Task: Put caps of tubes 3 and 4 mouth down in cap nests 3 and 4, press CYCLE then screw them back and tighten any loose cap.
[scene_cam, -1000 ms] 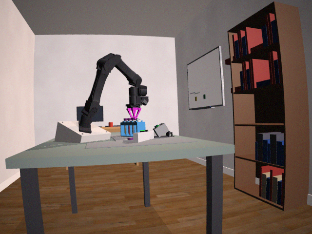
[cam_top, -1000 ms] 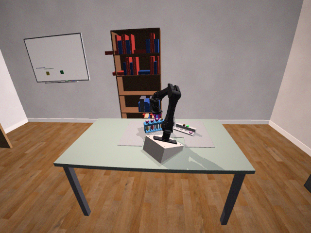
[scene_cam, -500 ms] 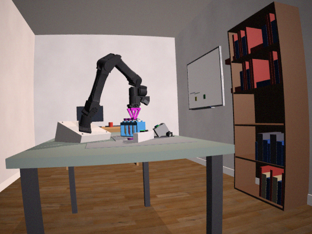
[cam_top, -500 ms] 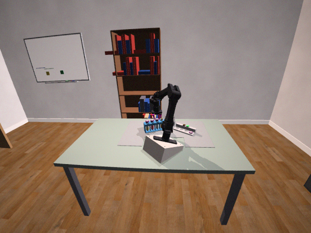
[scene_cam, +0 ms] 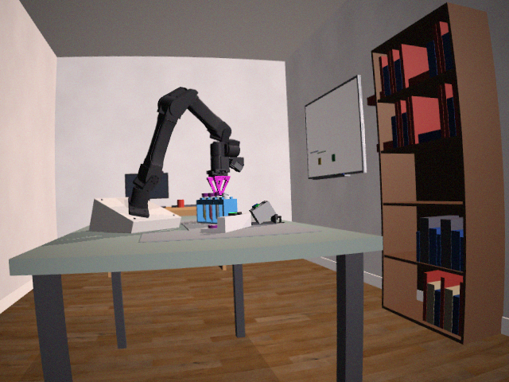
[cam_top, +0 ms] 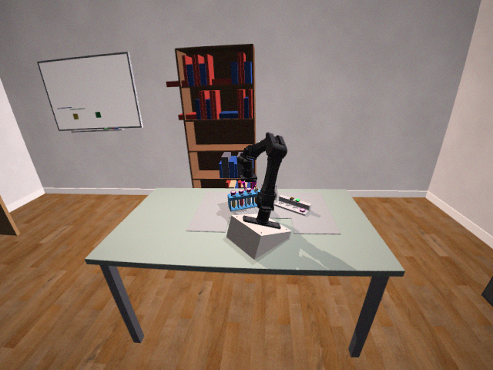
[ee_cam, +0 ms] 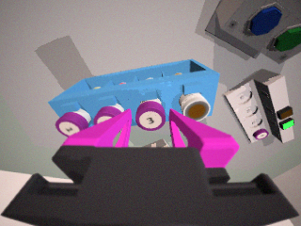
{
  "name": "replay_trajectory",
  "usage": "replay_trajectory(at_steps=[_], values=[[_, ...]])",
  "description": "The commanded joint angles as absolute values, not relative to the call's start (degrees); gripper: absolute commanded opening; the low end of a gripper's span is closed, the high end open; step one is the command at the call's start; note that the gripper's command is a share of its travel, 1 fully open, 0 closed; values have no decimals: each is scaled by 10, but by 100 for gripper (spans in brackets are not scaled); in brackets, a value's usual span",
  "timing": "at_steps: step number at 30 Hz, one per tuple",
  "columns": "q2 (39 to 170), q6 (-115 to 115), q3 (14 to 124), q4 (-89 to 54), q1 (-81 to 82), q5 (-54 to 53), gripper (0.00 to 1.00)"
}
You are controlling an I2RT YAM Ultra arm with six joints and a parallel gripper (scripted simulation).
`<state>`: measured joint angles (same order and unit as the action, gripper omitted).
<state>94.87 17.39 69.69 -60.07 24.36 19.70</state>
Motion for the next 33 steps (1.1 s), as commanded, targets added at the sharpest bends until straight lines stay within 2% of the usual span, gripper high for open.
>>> replay_trajectory(at_steps=[1, 11, 23, 24, 33], values=[[945, 88, 701, -601, 245, 197, 49], [945, -141, 700, -601, 245, 197, 49], [943, -225, 699, -601, 244, 197, 49], [943, -225, 699, -601, 244, 197, 0], [944, -225, 699, -601, 245, 197, 0]])
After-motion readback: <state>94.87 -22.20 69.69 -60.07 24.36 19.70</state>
